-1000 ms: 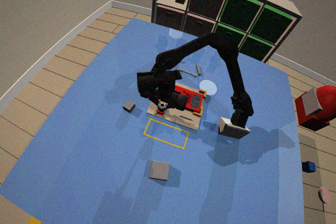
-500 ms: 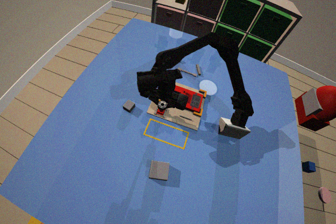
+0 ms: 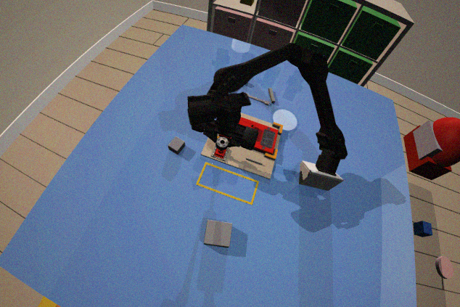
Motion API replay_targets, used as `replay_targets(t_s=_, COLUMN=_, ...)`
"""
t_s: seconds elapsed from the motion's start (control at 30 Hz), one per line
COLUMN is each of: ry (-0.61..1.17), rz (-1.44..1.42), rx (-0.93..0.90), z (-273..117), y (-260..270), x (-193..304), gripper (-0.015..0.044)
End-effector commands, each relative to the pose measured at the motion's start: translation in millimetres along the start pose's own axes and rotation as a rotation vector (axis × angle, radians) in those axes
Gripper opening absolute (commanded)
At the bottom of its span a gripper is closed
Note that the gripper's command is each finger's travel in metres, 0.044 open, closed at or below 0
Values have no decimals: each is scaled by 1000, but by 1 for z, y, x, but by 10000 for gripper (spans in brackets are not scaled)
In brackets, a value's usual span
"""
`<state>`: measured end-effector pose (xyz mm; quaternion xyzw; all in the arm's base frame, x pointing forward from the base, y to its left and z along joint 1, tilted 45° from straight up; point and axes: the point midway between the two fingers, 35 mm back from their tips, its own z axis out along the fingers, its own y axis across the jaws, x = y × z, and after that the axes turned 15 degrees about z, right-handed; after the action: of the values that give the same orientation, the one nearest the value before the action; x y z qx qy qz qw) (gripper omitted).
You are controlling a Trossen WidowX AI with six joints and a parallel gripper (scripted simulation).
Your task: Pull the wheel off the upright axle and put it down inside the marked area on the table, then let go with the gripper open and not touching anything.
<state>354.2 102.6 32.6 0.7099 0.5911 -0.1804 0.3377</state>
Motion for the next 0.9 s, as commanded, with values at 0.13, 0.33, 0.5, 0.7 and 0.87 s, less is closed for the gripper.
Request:
replay_targets(t_s=0.13, ry=3, rz=5, rx=2, z=-3, y=0, x=0, gripper=0)
replay_targets(t_s=0.33, ry=4, rz=5, rx=2, z=-5, y=0, x=0, gripper=0)
replay_targets(t_s=0.5, ry=4, rz=4, rx=2, z=-15, y=0, x=0, gripper=0)
replay_targets(t_s=0.7, ry=5, rz=4, rx=2, z=-35, y=1, x=-1, gripper=0)
replay_targets(t_s=0.87, ry=6, rz=1, rx=-1, z=-33, y=-5, x=5, gripper=0)
